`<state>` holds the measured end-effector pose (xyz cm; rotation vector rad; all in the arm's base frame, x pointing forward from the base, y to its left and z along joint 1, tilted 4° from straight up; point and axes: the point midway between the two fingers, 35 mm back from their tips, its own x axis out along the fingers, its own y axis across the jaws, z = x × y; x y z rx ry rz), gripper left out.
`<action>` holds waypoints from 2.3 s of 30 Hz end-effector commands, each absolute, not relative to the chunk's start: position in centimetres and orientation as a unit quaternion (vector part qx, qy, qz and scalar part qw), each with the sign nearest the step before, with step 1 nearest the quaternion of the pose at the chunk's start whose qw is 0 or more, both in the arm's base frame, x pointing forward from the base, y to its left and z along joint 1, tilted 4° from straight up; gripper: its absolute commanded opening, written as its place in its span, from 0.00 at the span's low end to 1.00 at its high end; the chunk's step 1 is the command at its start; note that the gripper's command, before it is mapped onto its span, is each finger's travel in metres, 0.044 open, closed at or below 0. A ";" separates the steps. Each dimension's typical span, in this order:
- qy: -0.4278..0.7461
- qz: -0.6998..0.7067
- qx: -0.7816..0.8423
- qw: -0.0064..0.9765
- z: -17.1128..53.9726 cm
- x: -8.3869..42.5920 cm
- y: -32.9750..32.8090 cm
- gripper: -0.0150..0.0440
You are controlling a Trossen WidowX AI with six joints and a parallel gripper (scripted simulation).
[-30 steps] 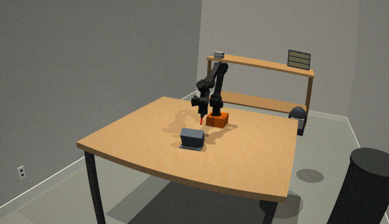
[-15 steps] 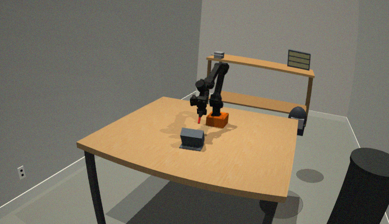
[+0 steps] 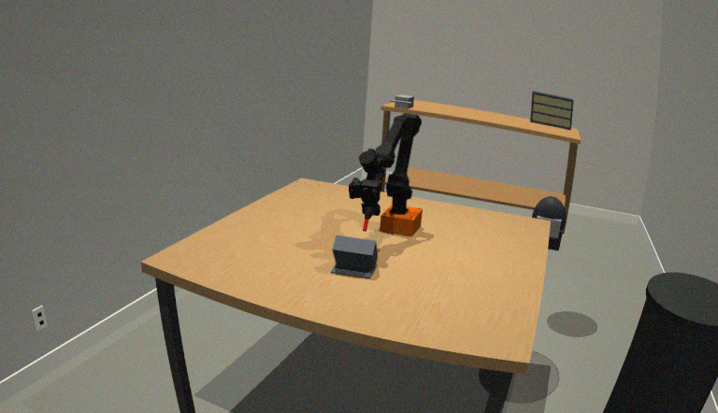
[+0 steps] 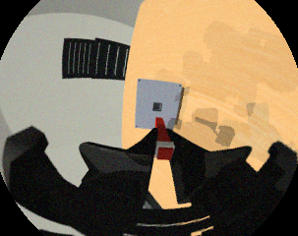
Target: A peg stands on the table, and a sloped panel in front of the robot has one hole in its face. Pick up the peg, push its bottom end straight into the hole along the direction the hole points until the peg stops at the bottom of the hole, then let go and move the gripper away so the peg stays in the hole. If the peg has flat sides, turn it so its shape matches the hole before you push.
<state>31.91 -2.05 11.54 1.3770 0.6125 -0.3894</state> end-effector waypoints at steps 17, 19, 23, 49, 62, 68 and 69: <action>0.261 -0.177 0.632 0.708 10.2 33.5 -2.5 0.25; 0.260 -0.177 0.633 0.707 10.1 33.6 -2.6 0.25; 0.256 -0.177 0.635 0.707 9.9 33.9 -2.6 0.25; 0.249 -0.176 0.640 0.706 8.6 35.5 -2.6 0.25; 0.249 -0.173 0.639 0.707 8.4 36.0 -2.5 0.25; 0.249 -0.173 0.639 0.707 8.4 36.0 -2.5 0.25; 0.249 -0.173 0.639 0.707 8.4 36.0 -2.5 0.25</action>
